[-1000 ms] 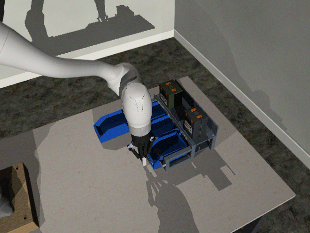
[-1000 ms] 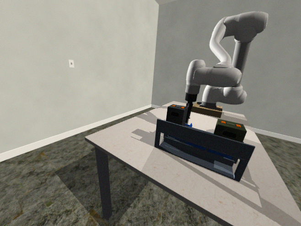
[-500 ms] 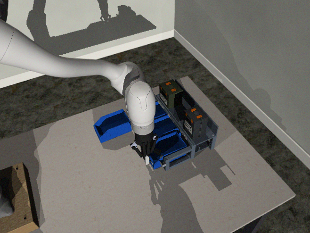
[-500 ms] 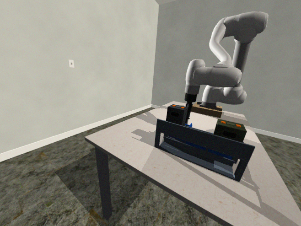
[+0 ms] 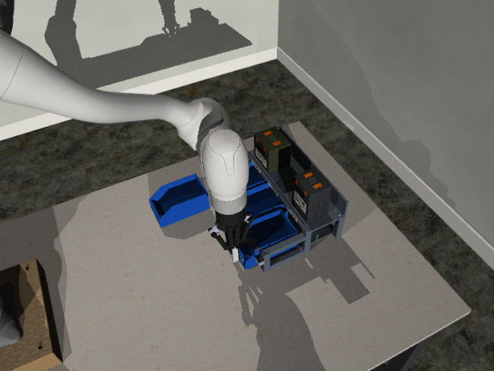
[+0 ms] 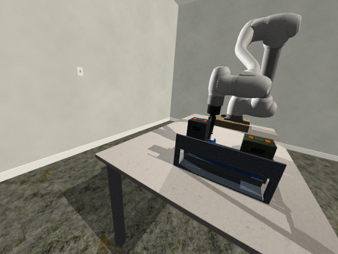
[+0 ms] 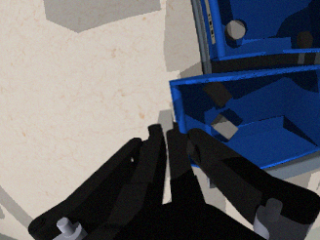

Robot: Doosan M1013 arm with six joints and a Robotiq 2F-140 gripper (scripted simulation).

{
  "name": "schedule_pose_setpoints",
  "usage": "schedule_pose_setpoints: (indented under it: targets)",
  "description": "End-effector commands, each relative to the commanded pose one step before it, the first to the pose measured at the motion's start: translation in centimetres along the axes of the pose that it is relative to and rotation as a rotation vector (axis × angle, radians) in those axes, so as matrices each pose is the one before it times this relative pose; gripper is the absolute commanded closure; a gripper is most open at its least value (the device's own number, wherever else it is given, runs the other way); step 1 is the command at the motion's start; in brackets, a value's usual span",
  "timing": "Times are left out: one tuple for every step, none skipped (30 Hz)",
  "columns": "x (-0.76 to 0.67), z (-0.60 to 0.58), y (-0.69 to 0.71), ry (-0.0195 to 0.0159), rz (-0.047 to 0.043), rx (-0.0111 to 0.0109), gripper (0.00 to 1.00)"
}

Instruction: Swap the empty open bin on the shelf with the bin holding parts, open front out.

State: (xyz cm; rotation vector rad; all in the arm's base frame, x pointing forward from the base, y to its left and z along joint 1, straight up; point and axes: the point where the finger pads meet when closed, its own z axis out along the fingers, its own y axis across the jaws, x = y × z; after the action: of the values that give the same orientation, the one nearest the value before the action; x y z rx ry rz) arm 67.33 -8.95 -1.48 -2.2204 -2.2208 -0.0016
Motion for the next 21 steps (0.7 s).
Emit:
schedule_pose_setpoints:
  targets:
    - [0.004,-0.014,0.002,0.00017,-0.00003,-0.00017,0.9]
    - [0.0,0.0,0.001,0.0,0.0,0.0,0.9]
    - [0.0,0.0,0.003,0.0,0.0,0.0,0.9]
    - [0.0,0.0,0.005,0.0,0.0,0.0,0.9]
    - [0.0,0.0,0.008,0.0,0.0,0.0,0.9]
    - [0.0,0.0,0.012,0.0,0.0,0.0,0.9]
    - [0.0,0.0,0.016,0.0,0.0,0.0,0.9]
    - [0.0,0.0,0.021,0.0,0.0,0.0,0.9]
    - [0.0,0.0,0.026,0.0,0.0,0.0,0.9]
    - [0.0,0.0,0.031,0.0,0.0,0.0,0.9]
    - [0.0,0.0,0.037,0.0,0.0,0.0,0.9]
    - [0.0,0.0,0.043,0.0,0.0,0.0,0.9]
    - [0.0,0.0,0.049,0.0,0.0,0.0,0.9]
    - [0.0,0.0,0.055,0.0,0.0,0.0,0.9]
    - [0.0,0.0,0.062,0.0,0.0,0.0,0.9]
    - [0.0,0.0,0.0,0.0,0.0,0.0,0.9]
    - [0.0,0.0,0.0,0.0,0.0,0.0,0.9]
    - [0.0,0.0,0.068,0.0,0.0,0.0,0.9]
    - [0.0,0.0,0.074,0.0,0.0,0.0,0.9]
    - [0.0,0.0,0.081,0.0,0.0,0.0,0.9]
    - [0.0,0.0,0.087,0.0,0.0,0.0,0.9]
